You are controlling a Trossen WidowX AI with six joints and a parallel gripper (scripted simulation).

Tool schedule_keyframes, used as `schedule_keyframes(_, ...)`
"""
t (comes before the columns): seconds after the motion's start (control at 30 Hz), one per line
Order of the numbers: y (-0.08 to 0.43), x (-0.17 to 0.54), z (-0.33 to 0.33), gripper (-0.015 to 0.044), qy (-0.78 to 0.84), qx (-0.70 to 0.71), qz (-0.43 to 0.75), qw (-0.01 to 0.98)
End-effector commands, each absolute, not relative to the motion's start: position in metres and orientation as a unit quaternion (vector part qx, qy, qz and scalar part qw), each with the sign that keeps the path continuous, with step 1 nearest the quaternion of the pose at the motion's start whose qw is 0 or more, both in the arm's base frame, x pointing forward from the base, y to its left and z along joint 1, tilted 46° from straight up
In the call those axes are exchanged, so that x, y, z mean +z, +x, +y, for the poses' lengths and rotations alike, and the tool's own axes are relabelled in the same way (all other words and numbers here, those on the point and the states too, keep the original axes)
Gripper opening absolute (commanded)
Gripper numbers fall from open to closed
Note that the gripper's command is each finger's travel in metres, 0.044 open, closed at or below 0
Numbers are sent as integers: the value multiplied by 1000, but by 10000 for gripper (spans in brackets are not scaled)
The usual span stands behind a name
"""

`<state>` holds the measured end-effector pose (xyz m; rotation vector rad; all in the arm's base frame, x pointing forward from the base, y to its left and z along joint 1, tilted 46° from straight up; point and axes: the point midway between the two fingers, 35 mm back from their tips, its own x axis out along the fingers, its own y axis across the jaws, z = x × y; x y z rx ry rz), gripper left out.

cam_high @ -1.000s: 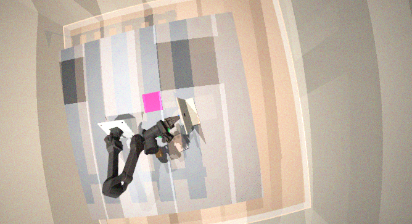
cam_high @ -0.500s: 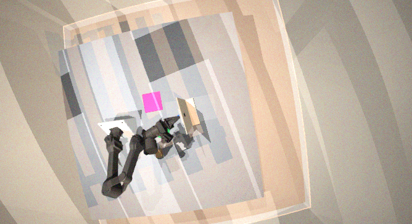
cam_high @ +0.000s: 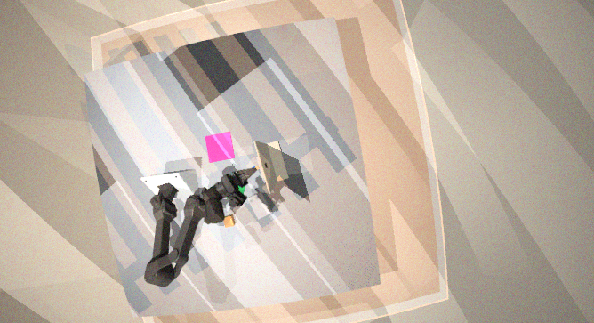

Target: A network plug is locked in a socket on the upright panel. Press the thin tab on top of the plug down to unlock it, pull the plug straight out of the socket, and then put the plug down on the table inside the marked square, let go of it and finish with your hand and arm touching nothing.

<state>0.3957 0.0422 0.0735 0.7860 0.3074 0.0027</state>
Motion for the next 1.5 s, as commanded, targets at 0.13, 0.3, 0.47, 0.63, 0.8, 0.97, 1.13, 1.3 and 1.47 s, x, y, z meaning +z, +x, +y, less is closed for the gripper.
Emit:
schedule_keyframes(0.13,389,74,43,0,381,1,149,913)
schedule_keyframes(0.3,386,74,44,0,381,1,149,913)
schedule_keyframes(0.47,383,73,45,0,381,1,149,913)
schedule_keyframes(0.63,380,73,45,0,381,1,149,913)
schedule_keyframes(0.8,377,73,46,0,381,1,149,912)
schedule_keyframes(0.97,374,72,47,0,381,1,149,912)
schedule_keyframes(1.13,371,72,48,0,381,1,149,912)
schedule_keyframes(1.3,368,72,48,0,381,1,149,912)
schedule_keyframes(1.47,365,72,49,0,381,1,149,912)
